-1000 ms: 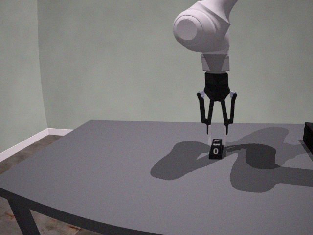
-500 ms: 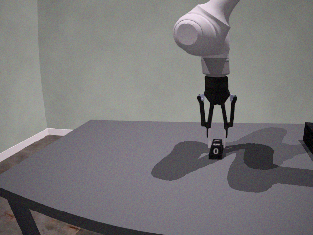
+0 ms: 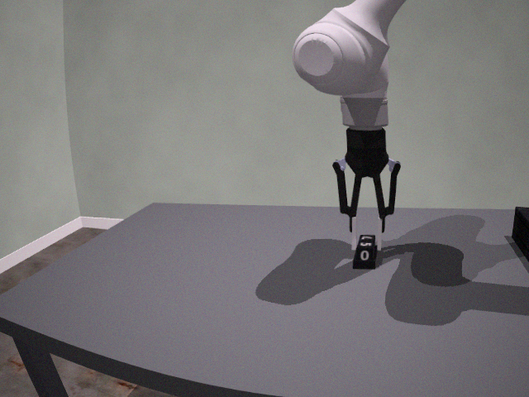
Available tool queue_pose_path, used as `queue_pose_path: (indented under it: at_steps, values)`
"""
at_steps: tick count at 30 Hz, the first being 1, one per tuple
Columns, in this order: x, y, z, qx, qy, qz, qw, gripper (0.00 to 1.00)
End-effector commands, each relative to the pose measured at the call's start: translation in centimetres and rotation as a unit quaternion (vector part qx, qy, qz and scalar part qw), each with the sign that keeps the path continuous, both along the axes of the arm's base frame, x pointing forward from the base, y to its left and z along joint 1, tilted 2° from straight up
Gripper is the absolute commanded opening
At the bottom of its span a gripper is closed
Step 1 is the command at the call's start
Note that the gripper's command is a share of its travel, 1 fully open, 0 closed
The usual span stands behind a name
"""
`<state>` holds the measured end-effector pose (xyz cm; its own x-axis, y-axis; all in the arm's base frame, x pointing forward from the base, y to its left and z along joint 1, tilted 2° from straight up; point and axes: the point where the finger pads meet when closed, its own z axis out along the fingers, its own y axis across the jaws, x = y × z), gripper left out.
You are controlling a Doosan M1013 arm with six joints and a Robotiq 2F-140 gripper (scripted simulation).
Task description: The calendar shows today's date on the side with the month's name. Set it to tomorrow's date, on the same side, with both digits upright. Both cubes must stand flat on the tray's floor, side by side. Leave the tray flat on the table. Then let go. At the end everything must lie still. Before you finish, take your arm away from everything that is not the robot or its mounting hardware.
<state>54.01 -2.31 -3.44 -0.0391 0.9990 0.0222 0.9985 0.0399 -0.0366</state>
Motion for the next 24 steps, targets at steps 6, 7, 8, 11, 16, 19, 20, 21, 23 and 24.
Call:
queue_pose_path:
  at_steps: [6,7,8,11,16,19,20,21,23,24]
  values:
    - [0.00,0.00,0.01,0.000,0.000,0.000,1.000,0.29]
    - [0.00,0.00,0.01,0.000,0.000,0.000,1.000,0.29]
    - [0.00,0.00,0.01,0.000,0.000,0.000,1.000,0.29]
    - [0.00,0.00,0.01,0.000,0.000,0.000,1.000,0.29]
    - [0.00,0.00,0.01,0.000,0.000,0.000,1.000,0.29]
    - [0.00,0.00,0.01,0.000,0.000,0.000,1.000,0.17]
    - [0.00,0.00,0.01,0.000,0.000,0.000,1.000,0.17]
    - [0.00,0.00,0.01,0.000,0.000,0.000,1.000,0.17]
    - [0.00,0.00,0.01,0.000,0.000,0.000,1.000,0.17]
    - [0.00,0.00,0.01,0.000,0.000,0.000,1.000,0.17]
